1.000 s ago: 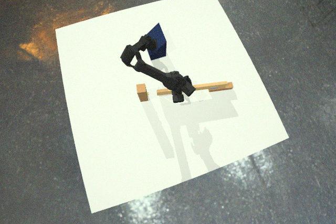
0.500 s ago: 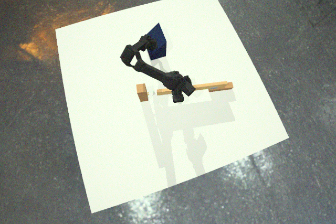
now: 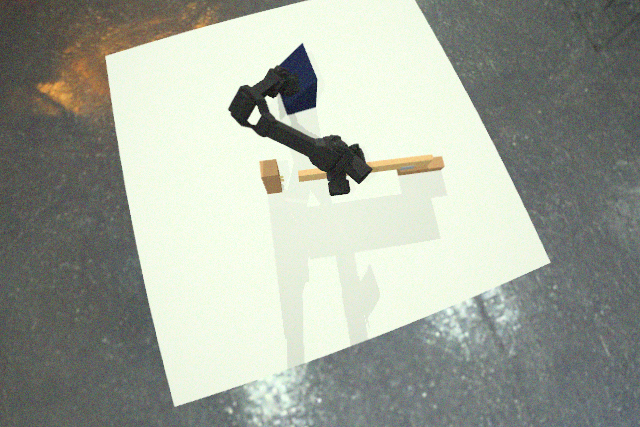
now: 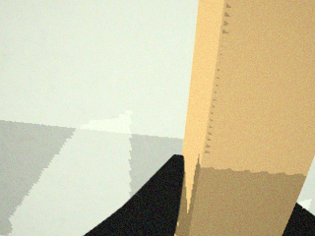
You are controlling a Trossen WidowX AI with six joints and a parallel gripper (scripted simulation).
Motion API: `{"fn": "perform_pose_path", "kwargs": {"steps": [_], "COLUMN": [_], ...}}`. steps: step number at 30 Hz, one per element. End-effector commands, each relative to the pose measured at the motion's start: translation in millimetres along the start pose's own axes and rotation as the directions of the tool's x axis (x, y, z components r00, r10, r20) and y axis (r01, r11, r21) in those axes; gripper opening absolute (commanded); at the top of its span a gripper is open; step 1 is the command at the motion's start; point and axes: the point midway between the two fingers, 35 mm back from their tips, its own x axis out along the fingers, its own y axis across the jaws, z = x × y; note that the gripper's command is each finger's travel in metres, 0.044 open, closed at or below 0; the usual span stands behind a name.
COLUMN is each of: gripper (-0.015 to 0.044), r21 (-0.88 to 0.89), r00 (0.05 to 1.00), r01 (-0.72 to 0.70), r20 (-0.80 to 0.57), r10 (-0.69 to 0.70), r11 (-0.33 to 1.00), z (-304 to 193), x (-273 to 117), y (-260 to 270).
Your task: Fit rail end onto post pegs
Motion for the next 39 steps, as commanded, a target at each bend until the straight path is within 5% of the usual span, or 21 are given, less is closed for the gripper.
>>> {"fn": "perform_pose_path", "kwargs": {"steps": [1, 39], "gripper": [0.0, 0.0], "r21": [-0.002, -0.002], "r00": [1.0, 1.0], "r01": [0.004, 0.004], "r20": [0.006, 0.006], "r10": [-0.004, -0.004], "r11": [1.0, 1.0], "z": [0.4, 3.2], "x": [-2.0, -2.6], "y": [-0.6, -1.7]}}
